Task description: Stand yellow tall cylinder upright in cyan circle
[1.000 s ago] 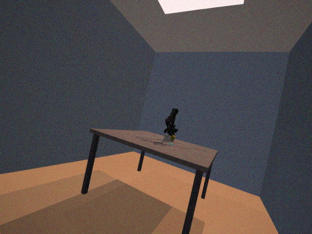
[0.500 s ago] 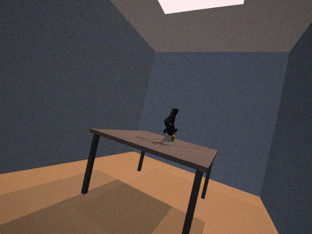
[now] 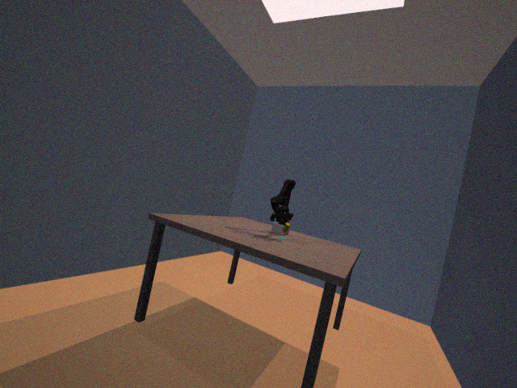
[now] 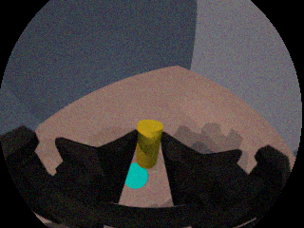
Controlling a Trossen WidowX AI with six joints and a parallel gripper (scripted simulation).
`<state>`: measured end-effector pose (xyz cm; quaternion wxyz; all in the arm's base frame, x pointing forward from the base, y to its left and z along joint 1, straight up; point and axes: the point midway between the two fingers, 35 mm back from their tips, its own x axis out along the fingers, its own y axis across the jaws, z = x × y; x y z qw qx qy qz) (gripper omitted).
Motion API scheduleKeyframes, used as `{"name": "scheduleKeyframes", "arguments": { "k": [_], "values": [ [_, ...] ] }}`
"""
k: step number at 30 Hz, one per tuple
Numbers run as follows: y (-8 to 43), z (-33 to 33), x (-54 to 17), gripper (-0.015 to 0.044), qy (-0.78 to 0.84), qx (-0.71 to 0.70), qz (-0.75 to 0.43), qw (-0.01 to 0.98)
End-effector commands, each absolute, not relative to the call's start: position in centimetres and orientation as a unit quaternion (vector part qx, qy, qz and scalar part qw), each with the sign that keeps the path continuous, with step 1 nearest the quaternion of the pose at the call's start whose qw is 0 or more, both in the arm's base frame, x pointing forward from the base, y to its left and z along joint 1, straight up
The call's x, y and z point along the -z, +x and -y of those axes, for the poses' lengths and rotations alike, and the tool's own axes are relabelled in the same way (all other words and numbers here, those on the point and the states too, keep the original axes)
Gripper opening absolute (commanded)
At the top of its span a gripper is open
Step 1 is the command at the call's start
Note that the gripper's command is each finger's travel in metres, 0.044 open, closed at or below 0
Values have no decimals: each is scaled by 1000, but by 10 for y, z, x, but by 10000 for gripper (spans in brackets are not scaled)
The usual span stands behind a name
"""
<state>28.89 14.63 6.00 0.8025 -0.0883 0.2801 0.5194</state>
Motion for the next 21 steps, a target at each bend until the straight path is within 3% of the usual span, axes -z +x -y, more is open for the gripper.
{"name": "scheduleKeyframes", "arguments": {
  "k": [1, 21],
  "values": [
    [287, -145, -61, 105, -80, -523, -271, 804],
    [281, -137, -66, 105, -57, -536, -216, 814]
  ]
}}
